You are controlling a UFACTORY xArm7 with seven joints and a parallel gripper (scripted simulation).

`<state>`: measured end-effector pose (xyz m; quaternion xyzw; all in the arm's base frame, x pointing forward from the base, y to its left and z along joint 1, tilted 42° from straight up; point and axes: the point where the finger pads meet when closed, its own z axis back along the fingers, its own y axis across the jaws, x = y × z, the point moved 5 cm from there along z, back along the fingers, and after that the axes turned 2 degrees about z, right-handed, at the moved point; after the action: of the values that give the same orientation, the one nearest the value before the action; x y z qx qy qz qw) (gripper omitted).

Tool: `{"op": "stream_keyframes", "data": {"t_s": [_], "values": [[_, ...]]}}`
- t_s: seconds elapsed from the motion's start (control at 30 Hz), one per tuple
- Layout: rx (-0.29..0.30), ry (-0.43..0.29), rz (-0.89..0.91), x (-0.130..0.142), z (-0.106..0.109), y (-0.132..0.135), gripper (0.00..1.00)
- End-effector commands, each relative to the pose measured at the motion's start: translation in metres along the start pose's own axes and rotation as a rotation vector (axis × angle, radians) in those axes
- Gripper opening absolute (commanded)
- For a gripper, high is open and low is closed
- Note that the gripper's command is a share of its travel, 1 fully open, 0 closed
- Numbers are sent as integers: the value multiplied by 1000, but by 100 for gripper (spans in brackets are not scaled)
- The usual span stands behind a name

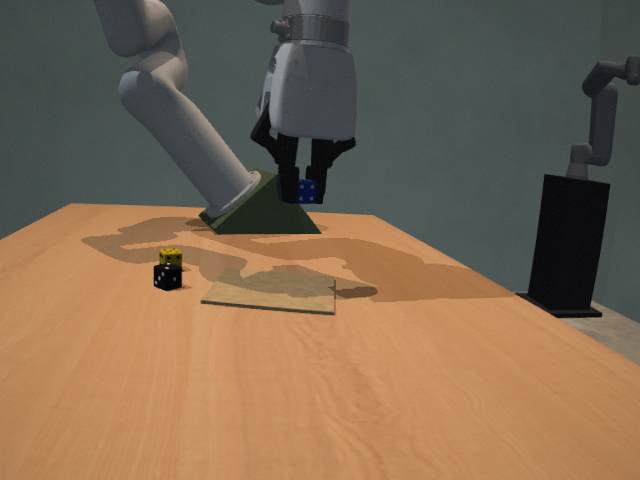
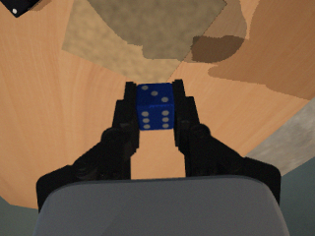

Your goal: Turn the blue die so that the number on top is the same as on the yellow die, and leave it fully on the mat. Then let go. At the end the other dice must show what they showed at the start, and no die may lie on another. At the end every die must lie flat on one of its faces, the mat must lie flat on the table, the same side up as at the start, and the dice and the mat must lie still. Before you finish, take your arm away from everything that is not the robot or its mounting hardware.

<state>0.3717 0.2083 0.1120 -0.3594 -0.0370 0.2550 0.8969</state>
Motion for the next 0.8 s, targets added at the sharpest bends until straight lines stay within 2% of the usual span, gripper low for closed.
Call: {"op": "stream_keyframes", "data": {"t_s": [0.0,0.17,0.77], "values": [[3,-13,-173,-9,1,-11,21],[9,-9,-268,-15,-1,-17,21],[7,-10,-271,-15,-4,-17,21]]}}
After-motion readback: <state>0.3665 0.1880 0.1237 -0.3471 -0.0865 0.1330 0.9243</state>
